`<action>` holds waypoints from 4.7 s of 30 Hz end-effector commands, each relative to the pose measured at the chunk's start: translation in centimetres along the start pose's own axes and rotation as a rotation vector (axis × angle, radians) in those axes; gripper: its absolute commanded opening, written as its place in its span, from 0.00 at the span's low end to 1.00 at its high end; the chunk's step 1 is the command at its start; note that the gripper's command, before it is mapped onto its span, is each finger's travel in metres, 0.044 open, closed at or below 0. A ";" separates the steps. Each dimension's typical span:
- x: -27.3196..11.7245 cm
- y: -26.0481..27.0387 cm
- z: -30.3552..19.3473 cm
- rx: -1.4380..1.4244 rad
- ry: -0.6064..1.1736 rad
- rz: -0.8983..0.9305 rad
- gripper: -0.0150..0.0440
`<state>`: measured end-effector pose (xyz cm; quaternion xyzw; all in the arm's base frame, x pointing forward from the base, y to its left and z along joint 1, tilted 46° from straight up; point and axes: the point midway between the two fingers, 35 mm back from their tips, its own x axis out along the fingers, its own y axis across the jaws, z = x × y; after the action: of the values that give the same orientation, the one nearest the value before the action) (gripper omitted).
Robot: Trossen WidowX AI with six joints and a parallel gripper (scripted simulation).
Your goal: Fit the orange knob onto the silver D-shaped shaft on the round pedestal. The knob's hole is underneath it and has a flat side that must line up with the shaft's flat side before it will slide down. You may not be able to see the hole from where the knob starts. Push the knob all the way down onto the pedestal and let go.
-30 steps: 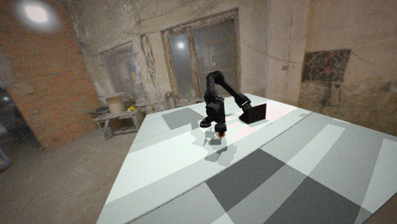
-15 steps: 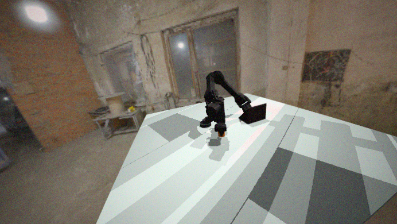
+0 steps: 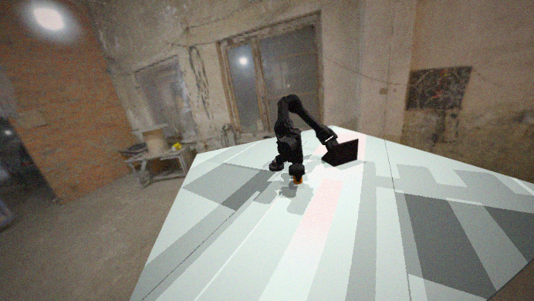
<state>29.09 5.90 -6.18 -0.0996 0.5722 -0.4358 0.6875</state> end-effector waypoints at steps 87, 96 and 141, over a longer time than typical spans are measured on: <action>-1.8 0.7 0.3 -0.001 -0.014 0.019 0.25; -4.6 1.0 0.5 -0.002 -0.013 0.021 0.25; -12.2 -2.1 3.9 -0.007 -0.009 0.032 0.25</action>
<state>31.54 12.80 4.22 -0.0950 0.5732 -0.4251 0.6940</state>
